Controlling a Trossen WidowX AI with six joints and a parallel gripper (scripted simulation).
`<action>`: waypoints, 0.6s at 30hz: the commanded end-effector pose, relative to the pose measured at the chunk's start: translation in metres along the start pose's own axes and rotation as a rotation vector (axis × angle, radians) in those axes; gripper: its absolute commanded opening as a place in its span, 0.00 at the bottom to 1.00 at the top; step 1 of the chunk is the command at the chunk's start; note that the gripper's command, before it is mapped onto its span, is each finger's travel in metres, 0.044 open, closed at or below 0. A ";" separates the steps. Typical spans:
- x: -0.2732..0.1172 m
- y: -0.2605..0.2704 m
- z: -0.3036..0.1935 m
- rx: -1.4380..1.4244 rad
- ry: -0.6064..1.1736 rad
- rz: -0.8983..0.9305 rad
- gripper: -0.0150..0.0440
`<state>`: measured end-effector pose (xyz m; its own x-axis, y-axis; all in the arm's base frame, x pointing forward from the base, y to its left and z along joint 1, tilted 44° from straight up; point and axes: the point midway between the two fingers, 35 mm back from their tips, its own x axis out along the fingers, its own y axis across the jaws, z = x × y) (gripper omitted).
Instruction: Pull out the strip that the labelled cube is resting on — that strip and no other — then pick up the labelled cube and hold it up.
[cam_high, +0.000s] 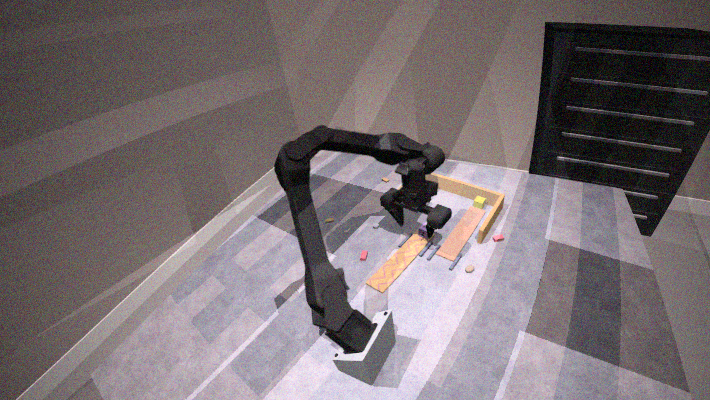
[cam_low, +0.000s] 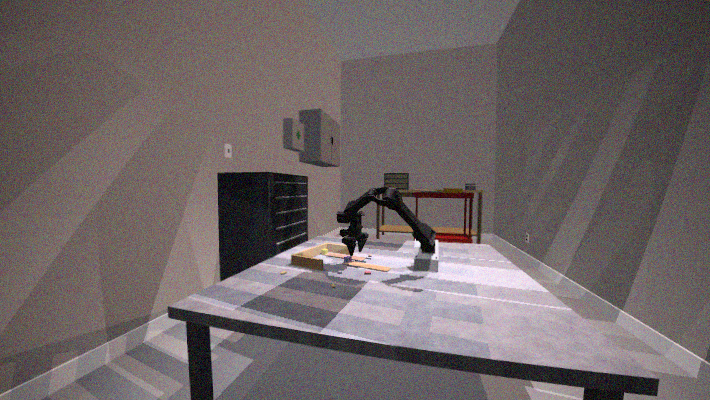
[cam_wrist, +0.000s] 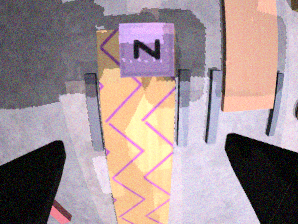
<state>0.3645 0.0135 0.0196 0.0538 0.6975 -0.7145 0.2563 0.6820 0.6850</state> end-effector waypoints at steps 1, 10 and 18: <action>-0.004 0.000 0.015 -0.007 -0.007 -0.004 1.00; -0.011 -0.001 0.045 -0.008 -0.008 -0.004 1.00; -0.004 -0.001 0.047 -0.008 -0.008 -0.004 0.73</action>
<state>0.4067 -0.0024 0.0174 0.0570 0.6961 -0.7157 0.2518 0.6837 0.6849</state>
